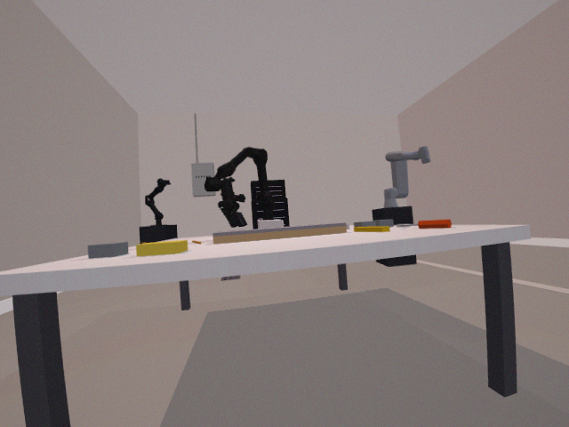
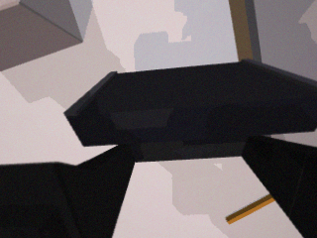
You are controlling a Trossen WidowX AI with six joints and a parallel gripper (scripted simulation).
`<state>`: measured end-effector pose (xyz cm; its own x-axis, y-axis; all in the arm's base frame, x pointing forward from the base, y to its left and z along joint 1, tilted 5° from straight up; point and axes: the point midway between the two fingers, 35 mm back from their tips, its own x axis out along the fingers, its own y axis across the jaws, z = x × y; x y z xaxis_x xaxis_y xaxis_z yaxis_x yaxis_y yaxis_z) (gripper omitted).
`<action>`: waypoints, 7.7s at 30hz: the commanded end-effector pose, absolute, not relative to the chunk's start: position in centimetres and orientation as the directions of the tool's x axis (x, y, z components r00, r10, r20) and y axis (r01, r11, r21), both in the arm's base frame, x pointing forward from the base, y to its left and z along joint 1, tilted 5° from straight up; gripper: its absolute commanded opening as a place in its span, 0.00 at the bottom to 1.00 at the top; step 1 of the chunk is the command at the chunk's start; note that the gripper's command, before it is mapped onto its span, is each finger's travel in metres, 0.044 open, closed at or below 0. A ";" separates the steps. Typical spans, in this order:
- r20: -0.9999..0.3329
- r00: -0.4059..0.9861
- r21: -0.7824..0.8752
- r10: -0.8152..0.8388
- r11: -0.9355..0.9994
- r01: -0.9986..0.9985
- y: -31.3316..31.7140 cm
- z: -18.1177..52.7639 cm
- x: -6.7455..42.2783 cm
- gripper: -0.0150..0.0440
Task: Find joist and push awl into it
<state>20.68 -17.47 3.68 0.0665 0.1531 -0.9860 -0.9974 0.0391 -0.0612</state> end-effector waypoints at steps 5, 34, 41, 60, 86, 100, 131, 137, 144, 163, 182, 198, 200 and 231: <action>-0.988 0.070 -0.066 0.134 0.036 -0.997 -17.5 4.1 20.8 0.25; -0.997 0.051 -0.054 -0.063 0.037 -0.998 -16.8 3.7 20.7 0.25; -0.991 0.050 -0.054 -0.121 0.038 -0.998 -16.7 3.6 20.7 0.25; -0.968 0.041 -0.053 -0.247 0.040 -0.998 -16.3 3.5 20.8 0.25; -0.911 0.031 -0.054 -0.412 0.043 -0.998 -15.8 3.3 20.8 0.25; -0.869 0.029 -0.058 -0.494 0.044 -0.997 -15.6 3.2 20.8 0.25; -0.749 0.012 -0.058 -0.662 0.048 -0.997 -15.1 2.8 20.9 0.25; -0.717 0.006 -0.056 -0.697 0.050 -0.997 -15.0 2.7 20.9 0.25; -0.676 0.002 -0.058 -0.737 0.050 -0.997 -14.9 2.6 20.9 0.25; -0.583 -0.009 -0.059 -0.812 0.053 -0.997 -14.7 2.3 20.8 0.25; -0.510 -0.013 -0.058 -0.860 0.050 -0.997 -14.4 2.0 20.9 0.25; -0.465 -0.002 -0.068 -0.885 0.037 -0.997 -13.2 4.1 21.0 0.25; -0.466 -0.002 -0.067 -0.885 0.037 -0.997 -13.2 3.9 21.1 0.25; -0.478 -0.005 -0.060 -0.878 0.038 -0.997 -12.9 0.6 21.3 0.25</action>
